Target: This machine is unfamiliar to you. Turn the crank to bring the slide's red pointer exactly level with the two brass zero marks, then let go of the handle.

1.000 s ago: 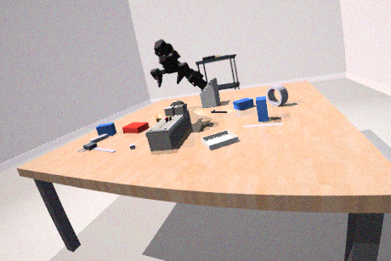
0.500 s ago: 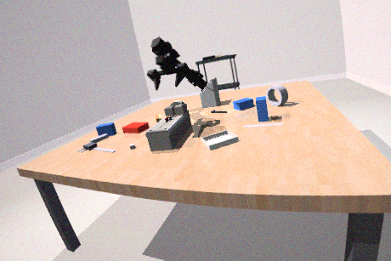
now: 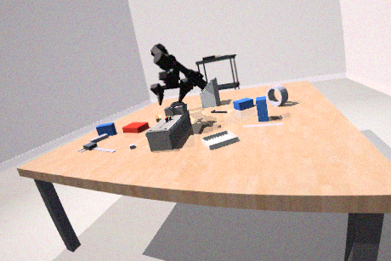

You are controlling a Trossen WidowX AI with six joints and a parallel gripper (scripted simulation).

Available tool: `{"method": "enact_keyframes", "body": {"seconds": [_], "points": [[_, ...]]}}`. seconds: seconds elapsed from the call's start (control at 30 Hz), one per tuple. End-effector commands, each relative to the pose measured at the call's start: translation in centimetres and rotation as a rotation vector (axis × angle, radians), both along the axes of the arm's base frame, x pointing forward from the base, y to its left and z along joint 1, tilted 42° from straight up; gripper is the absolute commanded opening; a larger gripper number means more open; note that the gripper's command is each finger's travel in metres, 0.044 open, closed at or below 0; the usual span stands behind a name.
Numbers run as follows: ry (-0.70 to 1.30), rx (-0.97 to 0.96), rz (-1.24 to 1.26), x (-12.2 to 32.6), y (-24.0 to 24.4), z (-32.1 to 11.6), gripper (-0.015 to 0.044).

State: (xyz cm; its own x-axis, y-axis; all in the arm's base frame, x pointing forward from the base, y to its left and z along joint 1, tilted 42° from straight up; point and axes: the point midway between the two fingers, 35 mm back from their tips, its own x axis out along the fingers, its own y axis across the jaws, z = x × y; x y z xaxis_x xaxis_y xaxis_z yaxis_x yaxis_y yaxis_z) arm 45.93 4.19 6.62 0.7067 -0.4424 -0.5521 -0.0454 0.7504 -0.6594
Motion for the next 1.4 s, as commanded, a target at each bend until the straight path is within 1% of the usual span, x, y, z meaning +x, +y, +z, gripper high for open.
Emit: {"method": "enact_keyframes", "body": {"seconds": [0.0,0.43,0.67,0.77,1.37], "points": [[-0.014,0.005,0.016,0.2,0.4,0.3,0.0440],[-0.014,0.005,0.016,0.2,0.5,0.4,0.0440],[-0.015,0.008,0.007,-0.1,3.7,4.4,0.0440],[-0.015,0.008,0.007,-0.3,4.1,4.8,0.0440],[-0.003,0.003,0.068,-8.8,1.5,6.9,0.0440]]}}
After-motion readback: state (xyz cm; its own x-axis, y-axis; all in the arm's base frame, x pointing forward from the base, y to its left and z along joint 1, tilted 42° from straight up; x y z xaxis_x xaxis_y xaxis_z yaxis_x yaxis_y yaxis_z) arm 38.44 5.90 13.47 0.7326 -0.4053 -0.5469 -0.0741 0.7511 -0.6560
